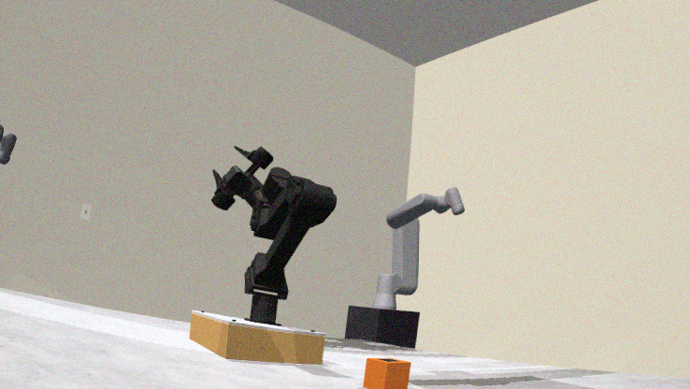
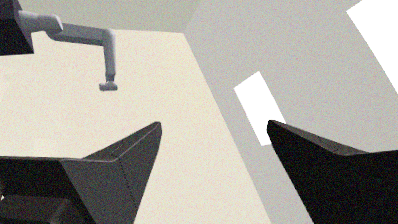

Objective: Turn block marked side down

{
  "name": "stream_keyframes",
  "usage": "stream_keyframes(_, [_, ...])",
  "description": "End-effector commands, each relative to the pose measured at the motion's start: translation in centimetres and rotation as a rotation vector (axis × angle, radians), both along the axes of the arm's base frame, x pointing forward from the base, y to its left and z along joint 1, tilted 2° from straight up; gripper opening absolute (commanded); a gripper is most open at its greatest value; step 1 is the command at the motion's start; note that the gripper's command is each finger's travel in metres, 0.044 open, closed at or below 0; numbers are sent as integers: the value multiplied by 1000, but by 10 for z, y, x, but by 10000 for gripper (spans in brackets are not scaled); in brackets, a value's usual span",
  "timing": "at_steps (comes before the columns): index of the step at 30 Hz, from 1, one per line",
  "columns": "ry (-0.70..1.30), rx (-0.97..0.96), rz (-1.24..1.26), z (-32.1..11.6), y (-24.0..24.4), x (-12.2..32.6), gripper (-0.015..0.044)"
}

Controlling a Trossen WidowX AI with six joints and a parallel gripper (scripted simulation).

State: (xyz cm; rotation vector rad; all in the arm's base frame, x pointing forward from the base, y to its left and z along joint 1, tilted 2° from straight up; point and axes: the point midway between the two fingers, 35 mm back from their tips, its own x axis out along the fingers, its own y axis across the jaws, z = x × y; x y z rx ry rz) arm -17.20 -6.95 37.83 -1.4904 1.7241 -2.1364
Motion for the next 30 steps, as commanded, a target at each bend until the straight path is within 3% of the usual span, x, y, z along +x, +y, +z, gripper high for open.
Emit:
stream_keyframes(1, [-6,-3,-6,0,1,-2,426])
stream_keyframes(10, [-260,-197,-315,2,94,-65,440])
stream_keyframes(17, [-407,-432,-533,-4,186,-80,440])
stream_keyframes(30, [-534,-894,-954,-37,348,-26,440])
